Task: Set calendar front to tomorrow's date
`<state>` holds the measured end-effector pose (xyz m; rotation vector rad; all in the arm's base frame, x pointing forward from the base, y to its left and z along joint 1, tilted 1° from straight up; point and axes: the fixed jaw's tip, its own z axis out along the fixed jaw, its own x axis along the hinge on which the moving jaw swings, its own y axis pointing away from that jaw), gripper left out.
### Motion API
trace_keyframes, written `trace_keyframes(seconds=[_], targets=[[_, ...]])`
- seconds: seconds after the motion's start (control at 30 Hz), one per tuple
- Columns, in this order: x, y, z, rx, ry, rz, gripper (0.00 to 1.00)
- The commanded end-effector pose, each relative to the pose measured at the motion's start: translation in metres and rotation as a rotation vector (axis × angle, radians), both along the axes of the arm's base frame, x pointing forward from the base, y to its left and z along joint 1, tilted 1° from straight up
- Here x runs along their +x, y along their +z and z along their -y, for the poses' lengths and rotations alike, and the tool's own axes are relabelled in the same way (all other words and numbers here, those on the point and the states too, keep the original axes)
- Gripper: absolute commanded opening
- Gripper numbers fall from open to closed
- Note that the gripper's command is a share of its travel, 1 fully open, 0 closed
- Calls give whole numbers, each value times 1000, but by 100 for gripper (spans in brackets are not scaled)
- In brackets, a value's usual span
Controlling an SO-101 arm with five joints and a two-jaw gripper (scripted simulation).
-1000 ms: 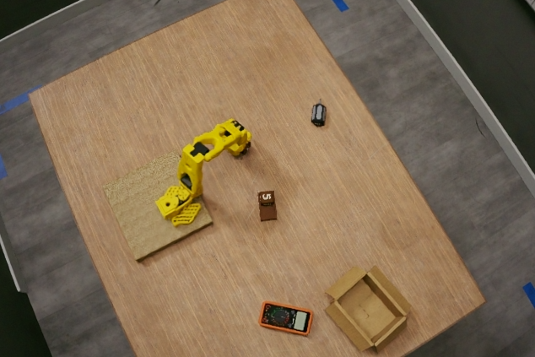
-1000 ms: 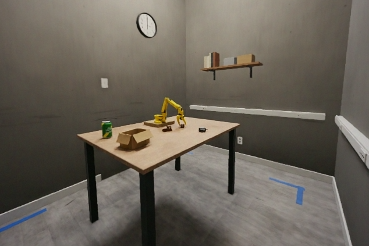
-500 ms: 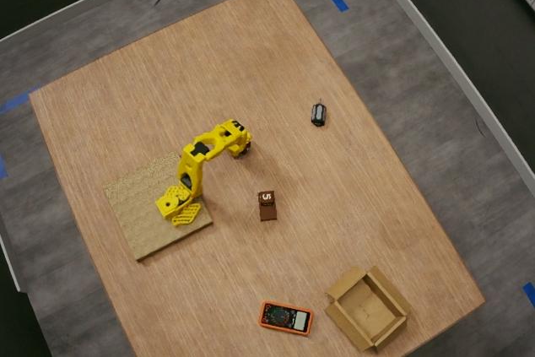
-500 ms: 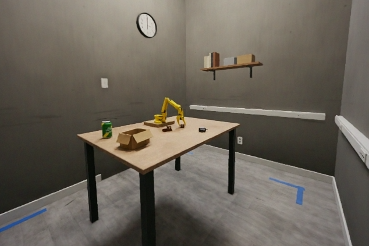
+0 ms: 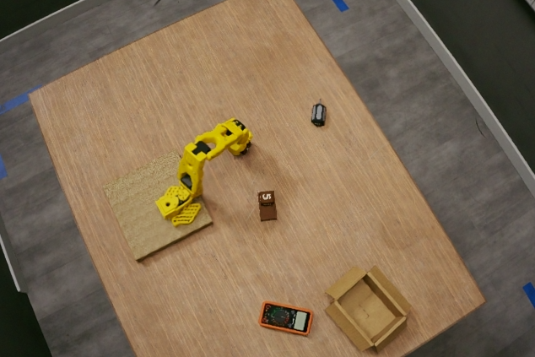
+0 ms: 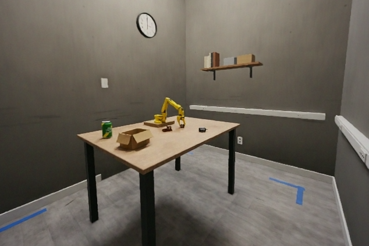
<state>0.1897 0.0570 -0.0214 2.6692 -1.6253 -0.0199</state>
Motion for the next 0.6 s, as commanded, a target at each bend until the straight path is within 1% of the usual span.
trace_keyframes(seconds=[0.0,0.57], targets=[[0,-2,1,-4,2,-18,24],[2,-2,0,-4,2,-17,21]])
